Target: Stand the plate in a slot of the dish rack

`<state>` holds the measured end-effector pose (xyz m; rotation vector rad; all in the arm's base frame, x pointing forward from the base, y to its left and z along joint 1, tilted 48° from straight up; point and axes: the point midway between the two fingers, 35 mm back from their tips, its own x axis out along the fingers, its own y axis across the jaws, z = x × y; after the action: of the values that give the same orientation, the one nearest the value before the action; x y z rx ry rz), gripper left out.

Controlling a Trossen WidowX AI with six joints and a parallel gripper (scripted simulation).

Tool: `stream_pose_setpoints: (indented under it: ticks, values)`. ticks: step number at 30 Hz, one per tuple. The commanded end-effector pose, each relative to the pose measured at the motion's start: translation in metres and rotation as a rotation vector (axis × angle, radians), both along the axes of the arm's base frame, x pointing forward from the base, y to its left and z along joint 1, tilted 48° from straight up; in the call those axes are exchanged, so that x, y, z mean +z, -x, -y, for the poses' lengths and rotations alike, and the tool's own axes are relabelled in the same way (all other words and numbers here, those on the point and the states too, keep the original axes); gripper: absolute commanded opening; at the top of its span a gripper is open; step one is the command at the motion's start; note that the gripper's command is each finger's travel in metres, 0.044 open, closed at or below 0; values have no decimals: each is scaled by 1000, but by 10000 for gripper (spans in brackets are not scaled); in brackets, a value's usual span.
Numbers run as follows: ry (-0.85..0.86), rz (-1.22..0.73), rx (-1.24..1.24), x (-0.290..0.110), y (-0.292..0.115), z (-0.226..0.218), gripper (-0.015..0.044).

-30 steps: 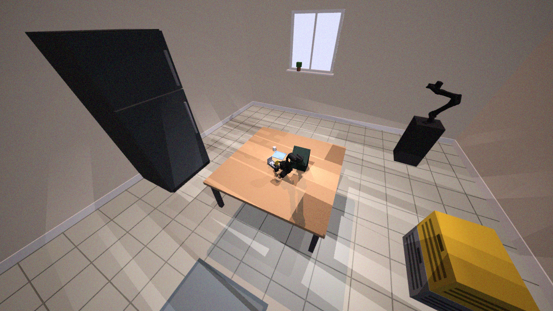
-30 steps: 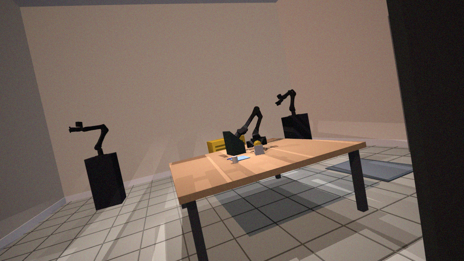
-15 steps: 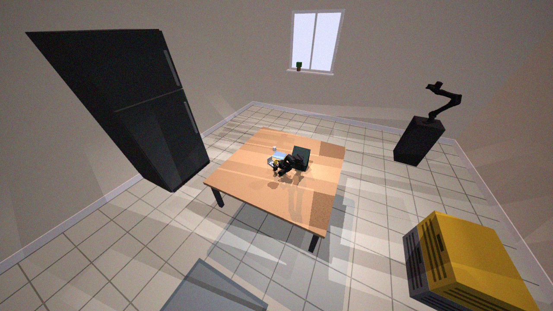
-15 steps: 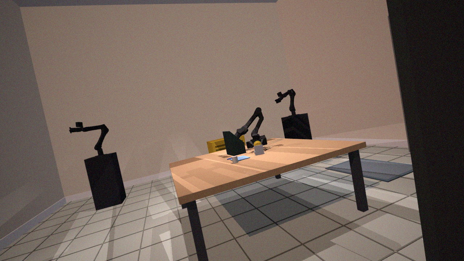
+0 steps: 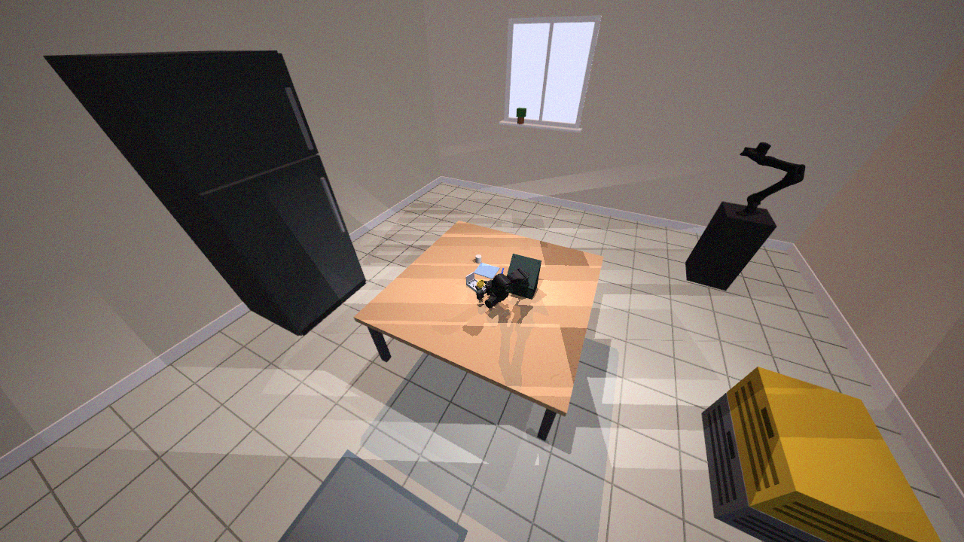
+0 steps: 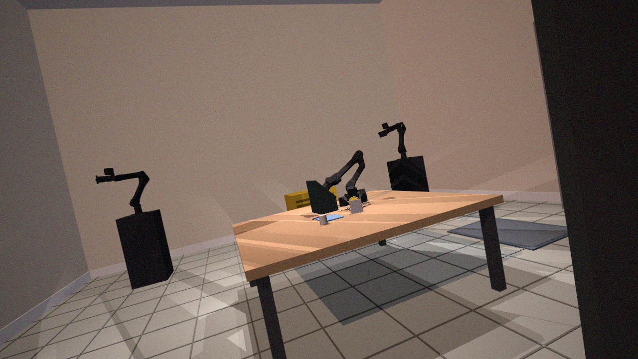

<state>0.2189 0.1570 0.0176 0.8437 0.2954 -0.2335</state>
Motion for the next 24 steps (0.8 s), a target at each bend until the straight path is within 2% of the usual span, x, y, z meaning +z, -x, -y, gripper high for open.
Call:
stream_pose_setpoints:
  ticks: [1,4,19,24]
  values:
    - [4,-2,1,0,0,1,0]
    - [4,-2,1,0,0,1,0]
    - [0,0,0,0,0,0,394]
    - [0,0,0,0,0,0,400]
